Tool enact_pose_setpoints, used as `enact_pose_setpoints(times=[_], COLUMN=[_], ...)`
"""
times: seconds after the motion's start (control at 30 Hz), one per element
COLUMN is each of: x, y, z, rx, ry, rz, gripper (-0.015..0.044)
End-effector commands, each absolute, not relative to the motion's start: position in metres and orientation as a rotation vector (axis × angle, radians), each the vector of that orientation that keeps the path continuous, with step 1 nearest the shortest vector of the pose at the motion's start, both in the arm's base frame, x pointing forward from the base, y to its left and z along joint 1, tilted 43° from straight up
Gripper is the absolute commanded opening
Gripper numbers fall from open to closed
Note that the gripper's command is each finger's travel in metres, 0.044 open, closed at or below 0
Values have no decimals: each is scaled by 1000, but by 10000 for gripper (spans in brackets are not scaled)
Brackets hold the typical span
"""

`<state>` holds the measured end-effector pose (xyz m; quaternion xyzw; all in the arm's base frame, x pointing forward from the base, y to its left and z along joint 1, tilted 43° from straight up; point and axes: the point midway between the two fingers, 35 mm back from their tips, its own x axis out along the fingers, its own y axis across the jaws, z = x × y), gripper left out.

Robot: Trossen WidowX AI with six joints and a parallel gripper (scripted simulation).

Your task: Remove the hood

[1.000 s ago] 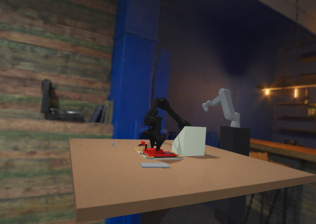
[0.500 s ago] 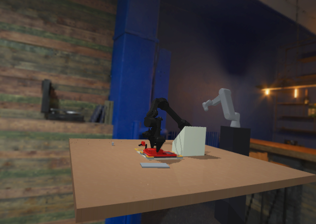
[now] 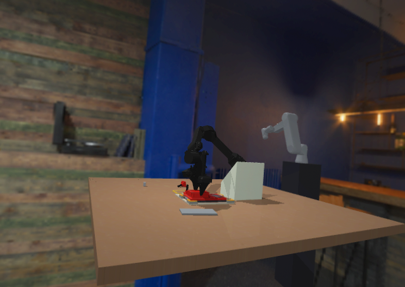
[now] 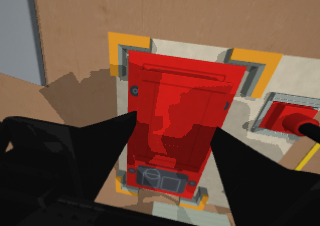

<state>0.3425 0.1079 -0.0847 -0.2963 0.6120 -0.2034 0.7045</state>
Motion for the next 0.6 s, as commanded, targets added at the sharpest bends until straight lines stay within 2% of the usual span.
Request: enact_pose_setpoints(times=[0.0,0.2,0.57], x=[342,342,342], y=[108,108,112], z=[-84,-84,-80], rx=[-659,-659,-659], ry=[1361,1361,1361], rz=[-453,-453,-452], gripper=[335,295,6])
